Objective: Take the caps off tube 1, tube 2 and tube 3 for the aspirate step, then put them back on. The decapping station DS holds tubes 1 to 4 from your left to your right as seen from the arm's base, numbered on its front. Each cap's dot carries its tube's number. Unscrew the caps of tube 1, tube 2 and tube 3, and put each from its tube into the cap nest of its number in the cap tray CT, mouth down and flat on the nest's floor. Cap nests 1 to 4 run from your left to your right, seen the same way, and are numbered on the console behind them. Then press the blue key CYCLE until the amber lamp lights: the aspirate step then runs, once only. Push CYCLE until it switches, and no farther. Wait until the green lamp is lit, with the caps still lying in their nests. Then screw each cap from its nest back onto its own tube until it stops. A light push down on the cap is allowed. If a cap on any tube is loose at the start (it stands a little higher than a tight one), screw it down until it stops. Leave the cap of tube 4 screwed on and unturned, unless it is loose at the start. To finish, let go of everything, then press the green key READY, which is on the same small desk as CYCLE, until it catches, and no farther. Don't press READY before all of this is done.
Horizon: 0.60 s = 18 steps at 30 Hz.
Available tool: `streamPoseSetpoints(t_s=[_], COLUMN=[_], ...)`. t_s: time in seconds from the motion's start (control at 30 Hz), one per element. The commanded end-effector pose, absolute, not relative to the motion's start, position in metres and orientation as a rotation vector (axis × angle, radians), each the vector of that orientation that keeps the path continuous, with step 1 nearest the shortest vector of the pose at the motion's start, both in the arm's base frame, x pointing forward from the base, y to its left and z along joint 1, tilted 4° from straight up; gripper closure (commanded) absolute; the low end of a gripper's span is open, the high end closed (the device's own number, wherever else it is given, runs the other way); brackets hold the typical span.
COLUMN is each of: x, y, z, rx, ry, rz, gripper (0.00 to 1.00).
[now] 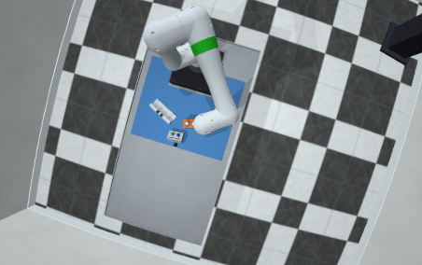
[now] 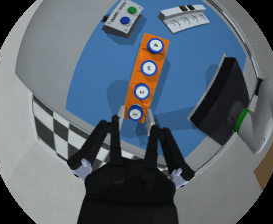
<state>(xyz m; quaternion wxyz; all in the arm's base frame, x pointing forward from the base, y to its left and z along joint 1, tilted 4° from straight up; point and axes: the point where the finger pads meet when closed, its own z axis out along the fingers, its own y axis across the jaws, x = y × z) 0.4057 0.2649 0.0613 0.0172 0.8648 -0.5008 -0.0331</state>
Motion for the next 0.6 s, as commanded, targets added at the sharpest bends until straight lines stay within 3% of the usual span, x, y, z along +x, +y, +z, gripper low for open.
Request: streamPoseSetpoints(t_s=[0.0, 0.57], x=[0.4058, 0.4058], y=[0.265, 0.265], z=[0.0614, 0.0614], rx=[2.44, 2.032], ry=[-1.903, -2.325], rz=[-0.063, -0.048], gripper=[0.65, 0.65])
